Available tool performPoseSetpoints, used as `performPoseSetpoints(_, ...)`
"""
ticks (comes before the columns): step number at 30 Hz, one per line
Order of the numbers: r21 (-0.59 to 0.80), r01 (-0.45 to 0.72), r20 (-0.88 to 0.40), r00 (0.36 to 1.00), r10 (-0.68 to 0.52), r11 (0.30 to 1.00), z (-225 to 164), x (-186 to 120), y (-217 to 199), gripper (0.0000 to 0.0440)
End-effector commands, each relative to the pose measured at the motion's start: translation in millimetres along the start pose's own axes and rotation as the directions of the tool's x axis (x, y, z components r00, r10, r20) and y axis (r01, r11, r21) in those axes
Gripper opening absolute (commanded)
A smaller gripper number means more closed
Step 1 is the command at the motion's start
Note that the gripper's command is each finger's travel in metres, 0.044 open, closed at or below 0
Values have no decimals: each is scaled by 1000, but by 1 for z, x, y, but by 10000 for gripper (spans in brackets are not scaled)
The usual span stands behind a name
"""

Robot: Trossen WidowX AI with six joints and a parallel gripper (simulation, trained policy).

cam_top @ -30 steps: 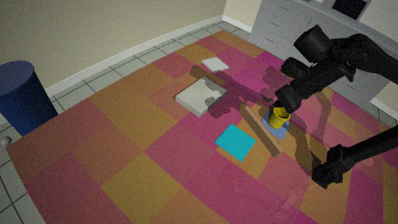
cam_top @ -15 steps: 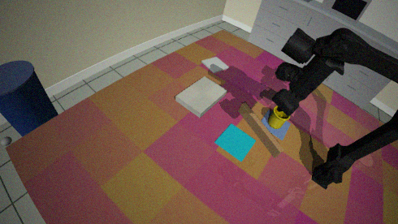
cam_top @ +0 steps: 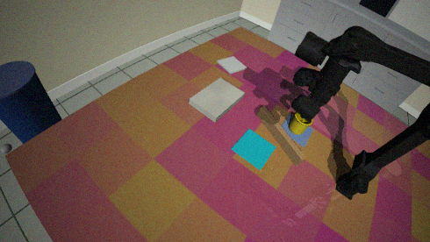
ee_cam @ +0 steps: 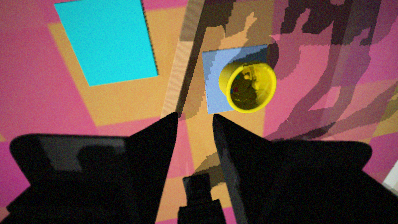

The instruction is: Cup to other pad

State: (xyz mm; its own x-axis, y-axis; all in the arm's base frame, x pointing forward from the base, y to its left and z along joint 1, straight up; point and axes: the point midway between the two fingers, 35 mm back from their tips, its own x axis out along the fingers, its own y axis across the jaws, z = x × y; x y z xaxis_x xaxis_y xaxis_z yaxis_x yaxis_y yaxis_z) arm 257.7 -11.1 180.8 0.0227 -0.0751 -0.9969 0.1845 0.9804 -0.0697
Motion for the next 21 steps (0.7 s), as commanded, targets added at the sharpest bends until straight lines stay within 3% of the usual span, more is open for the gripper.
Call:
performPoseSetpoints(1,3,16,-35,999,-16,1000,0,9,-7,138)
performPoseSetpoints(21,0,41,-119,992,-40,999,0,56,-34,172)
